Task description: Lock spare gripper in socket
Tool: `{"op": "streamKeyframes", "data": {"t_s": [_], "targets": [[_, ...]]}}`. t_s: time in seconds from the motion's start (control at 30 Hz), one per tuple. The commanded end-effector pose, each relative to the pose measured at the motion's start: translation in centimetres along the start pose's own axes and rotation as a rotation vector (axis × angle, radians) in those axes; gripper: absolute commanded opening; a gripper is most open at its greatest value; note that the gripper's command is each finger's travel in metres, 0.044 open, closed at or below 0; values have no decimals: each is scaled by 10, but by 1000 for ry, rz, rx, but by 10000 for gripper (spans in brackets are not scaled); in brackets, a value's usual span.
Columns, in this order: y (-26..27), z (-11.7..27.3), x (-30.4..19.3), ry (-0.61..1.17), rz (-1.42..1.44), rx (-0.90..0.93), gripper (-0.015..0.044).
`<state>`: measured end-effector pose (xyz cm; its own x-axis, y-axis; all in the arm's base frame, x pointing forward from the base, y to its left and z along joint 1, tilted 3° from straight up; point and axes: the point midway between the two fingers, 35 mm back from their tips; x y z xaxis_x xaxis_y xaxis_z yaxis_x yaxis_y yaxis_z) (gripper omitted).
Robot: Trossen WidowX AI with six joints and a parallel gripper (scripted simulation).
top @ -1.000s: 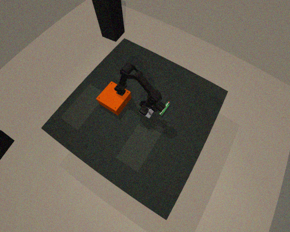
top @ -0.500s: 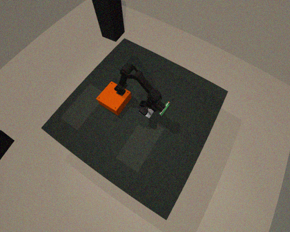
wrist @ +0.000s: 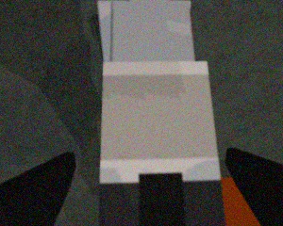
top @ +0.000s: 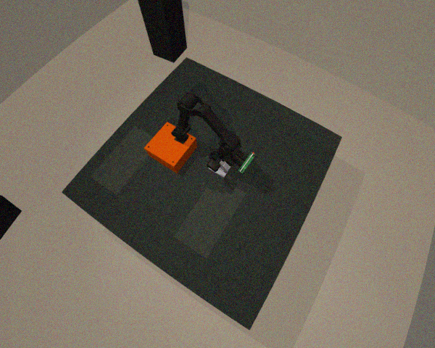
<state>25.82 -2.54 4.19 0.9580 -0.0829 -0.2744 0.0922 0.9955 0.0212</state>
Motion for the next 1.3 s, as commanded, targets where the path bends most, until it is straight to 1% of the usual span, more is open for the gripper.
{"op": "streamKeyframes", "data": {"t_s": [0.0, 1.07, 1.27], "targets": [[0, 4, -7, 1, 1, 0, 440], [-2, 35, -59, 12, -12, 4, 440], [-2, 45, -61, 16, -14, 4, 440]]}}
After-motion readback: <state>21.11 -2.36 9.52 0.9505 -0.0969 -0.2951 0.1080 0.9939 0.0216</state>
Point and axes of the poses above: the point midway between the two fingers, 35 mm back from their tips, its own z axis back along the fingers, its own y axis across the jaws, x = y × z, and after that the axes turned 2 degrees about -z, right-handed
